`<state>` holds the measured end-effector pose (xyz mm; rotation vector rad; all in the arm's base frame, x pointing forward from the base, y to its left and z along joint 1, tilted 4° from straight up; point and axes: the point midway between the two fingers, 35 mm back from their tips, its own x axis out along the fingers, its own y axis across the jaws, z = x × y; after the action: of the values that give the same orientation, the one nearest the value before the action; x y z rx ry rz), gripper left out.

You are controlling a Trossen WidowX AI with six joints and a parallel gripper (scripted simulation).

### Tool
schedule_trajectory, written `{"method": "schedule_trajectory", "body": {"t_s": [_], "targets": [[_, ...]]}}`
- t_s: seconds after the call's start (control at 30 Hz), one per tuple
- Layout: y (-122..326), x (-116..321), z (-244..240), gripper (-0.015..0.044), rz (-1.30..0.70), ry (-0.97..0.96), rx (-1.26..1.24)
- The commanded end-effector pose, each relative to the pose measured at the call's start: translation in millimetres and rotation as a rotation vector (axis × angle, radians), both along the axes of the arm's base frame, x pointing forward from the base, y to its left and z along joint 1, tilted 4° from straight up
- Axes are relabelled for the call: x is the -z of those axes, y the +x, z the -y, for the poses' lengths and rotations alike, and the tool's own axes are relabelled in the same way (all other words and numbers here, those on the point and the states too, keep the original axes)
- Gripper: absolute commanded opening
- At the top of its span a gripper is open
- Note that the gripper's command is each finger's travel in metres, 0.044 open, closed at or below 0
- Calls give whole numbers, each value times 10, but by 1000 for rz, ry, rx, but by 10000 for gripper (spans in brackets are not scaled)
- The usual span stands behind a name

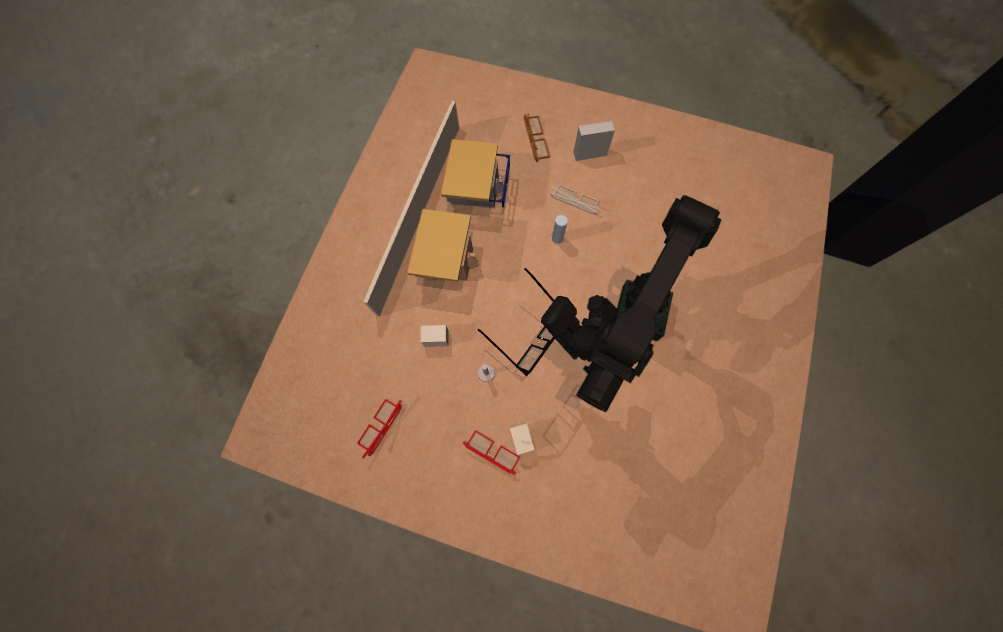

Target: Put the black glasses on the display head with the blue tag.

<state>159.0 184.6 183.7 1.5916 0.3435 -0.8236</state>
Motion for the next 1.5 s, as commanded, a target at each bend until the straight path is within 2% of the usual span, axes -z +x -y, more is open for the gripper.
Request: {"method": "schedule_trajectory", "body": {"t_s": [0.0,0.83,1.47], "targets": [[-1,4,-3,0,-1,5,5],[7,8,5,0,0,18,23],[285,139,301,0,91,481,700]]}}
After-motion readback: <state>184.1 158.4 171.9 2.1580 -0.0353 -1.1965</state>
